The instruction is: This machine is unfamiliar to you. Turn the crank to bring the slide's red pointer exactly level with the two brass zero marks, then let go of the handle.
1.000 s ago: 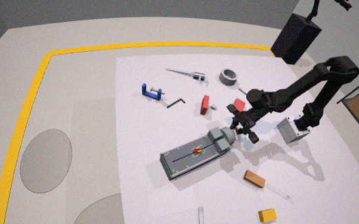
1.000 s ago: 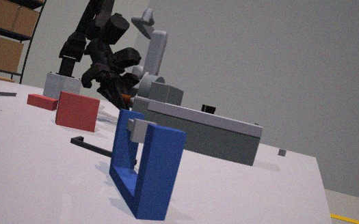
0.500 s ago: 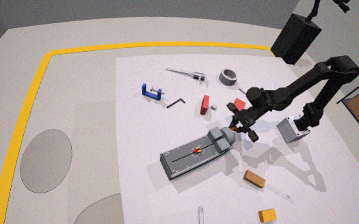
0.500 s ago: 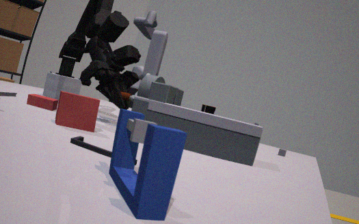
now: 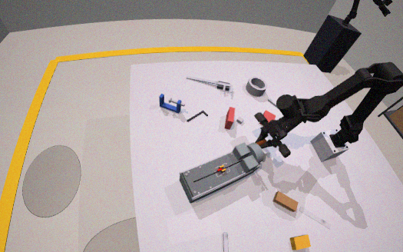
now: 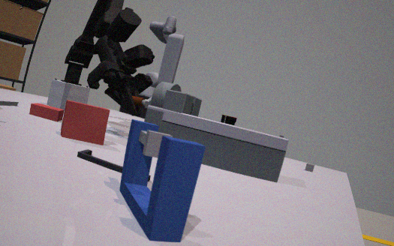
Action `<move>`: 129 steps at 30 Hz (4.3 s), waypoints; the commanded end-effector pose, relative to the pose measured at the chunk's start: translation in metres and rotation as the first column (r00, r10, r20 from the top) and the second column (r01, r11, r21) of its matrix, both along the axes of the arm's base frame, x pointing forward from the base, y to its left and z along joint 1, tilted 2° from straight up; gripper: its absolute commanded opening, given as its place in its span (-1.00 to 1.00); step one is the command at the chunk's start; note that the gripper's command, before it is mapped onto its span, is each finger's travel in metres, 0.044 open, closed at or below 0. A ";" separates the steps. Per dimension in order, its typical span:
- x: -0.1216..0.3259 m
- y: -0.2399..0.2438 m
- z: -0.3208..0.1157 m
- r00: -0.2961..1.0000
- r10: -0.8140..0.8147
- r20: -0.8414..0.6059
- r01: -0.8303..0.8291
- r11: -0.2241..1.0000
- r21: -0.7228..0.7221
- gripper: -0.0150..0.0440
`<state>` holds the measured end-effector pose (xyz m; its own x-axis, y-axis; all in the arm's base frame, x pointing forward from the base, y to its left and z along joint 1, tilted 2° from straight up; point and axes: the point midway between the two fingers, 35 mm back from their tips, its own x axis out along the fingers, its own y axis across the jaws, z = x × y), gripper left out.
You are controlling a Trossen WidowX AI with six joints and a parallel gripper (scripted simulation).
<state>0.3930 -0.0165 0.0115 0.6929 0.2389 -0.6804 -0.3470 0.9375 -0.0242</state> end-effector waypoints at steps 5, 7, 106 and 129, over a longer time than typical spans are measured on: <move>0.000 -0.004 0.013 1.000 -0.001 0.014 0.001 1.000 -0.001 -0.49; 0.000 -0.004 0.016 1.000 -0.001 0.014 0.001 1.000 -0.001 -0.49; -0.019 0.042 0.035 1.000 -0.001 0.012 0.000 1.000 0.004 -0.49; -0.019 0.044 0.033 1.000 -0.001 0.012 0.000 1.000 0.004 -0.49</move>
<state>0.3764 0.0190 0.0475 0.7134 0.2210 -0.6650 -0.3276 0.9441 -0.0377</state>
